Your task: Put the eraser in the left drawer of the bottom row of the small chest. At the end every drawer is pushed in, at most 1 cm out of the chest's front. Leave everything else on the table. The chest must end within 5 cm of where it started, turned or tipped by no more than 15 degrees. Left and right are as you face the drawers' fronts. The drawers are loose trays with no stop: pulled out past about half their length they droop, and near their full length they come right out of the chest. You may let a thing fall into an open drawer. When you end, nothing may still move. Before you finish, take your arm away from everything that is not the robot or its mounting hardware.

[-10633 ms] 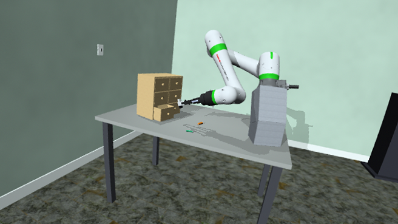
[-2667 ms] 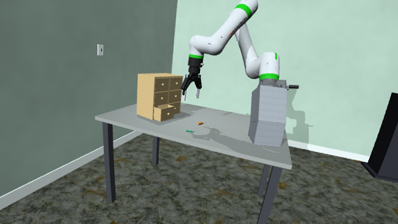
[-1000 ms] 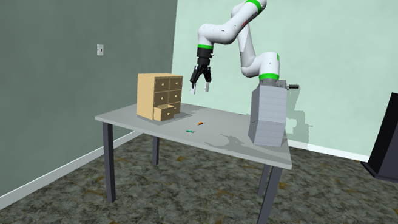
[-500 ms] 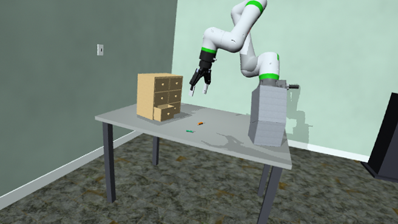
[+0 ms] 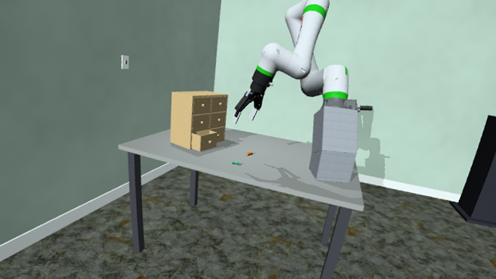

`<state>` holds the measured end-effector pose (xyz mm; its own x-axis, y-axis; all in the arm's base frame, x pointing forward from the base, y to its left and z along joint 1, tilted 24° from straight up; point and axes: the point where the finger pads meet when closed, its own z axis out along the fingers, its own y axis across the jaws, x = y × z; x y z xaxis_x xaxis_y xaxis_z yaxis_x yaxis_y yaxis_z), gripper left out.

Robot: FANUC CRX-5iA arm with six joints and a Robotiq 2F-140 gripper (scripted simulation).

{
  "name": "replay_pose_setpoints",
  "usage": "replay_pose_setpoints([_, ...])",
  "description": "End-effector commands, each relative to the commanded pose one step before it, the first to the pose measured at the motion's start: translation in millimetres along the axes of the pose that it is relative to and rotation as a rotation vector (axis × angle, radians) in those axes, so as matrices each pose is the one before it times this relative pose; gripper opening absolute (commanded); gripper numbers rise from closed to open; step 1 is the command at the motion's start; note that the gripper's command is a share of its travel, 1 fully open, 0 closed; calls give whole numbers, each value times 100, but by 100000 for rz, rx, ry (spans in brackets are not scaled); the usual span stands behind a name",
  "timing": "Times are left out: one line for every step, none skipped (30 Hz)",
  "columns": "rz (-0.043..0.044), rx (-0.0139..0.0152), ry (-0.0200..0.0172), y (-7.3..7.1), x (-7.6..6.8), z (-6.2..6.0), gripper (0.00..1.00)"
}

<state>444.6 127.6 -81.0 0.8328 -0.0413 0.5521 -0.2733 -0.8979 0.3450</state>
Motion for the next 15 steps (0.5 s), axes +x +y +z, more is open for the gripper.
replay_pose_setpoints([1119,738,10434,241,651,837,100])
replay_pose_setpoints([-2,-99,2312,20,103,267,100])
replay_pose_setpoints([8,122,2246,-29,49,239,100])
replay_pose_setpoints([-12,-125,2513,26,97,296,100])
replay_pose_setpoints([17,124,2446,-30,47,263,100])
replay_pose_setpoints([-18,-124,2763,26,85,330,100])
replay_pose_setpoints([13,63,2773,-16,50,311,100])
replay_pose_setpoints([-5,-33,3045,5,60,355,100])
replay_pose_setpoints([-3,-27,3267,4,51,382,100])
replay_pose_setpoints([21,66,3365,-18,31,382,100])
replay_pose_setpoints([-5,-28,3311,4,27,390,100])
replay_pose_setpoints([-4,-29,3110,4,14,368,100])
replay_pose_setpoints([29,83,2950,-21,-10,331,100])
replay_pose_setpoints([-21,-76,2784,15,-1,339,100])
replay_pose_setpoints([18,44,2656,-12,-23,302,100])
